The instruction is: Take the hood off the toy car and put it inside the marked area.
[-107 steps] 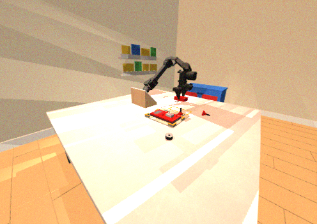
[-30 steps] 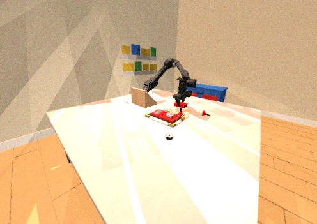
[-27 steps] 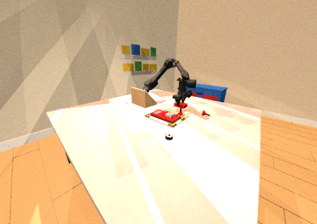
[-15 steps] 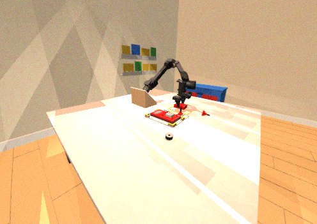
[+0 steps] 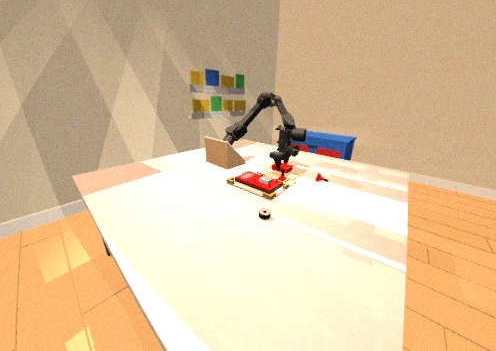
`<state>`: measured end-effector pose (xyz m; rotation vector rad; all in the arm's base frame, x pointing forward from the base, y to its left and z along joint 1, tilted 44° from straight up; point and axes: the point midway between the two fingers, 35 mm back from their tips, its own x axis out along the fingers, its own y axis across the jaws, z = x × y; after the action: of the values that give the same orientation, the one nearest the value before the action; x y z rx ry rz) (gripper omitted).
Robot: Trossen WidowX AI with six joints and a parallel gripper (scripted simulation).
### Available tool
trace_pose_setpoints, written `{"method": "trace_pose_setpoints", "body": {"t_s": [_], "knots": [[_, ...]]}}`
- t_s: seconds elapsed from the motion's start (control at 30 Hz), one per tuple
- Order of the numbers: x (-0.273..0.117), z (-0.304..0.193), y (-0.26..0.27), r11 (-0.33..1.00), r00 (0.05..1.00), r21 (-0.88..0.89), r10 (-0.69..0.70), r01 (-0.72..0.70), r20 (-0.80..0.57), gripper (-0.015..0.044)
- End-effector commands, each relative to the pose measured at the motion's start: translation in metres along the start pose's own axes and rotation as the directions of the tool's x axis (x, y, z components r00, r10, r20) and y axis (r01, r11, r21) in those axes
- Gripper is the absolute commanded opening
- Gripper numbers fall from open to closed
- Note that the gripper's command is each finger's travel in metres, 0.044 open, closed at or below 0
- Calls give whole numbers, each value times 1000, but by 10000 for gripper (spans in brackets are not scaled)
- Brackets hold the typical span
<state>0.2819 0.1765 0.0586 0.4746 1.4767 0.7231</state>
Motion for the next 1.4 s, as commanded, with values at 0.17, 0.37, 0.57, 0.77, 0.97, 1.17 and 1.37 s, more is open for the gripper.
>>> {"method": "trace_pose_setpoints", "body": {"t_s": [0.17,0.37,0.57,0.77,0.97,1.17,1.37], "knots": [[5,0,-1,1000,1000,6,-6,6,0,0],[8,0,-1,1000,1000,6,-5,5,0,0],[10,0,-1,1000,1000,6,-5,5,0,0],[13,0,-1,1000,1000,6,-5,5,0,0],[16,0,-1,1000,1000,7,-5,5,0,0],[16,0,0,1000,1000,0,1,-1,0,79],[16,0,0,1000,1000,0,1,-1,0,236]]}}
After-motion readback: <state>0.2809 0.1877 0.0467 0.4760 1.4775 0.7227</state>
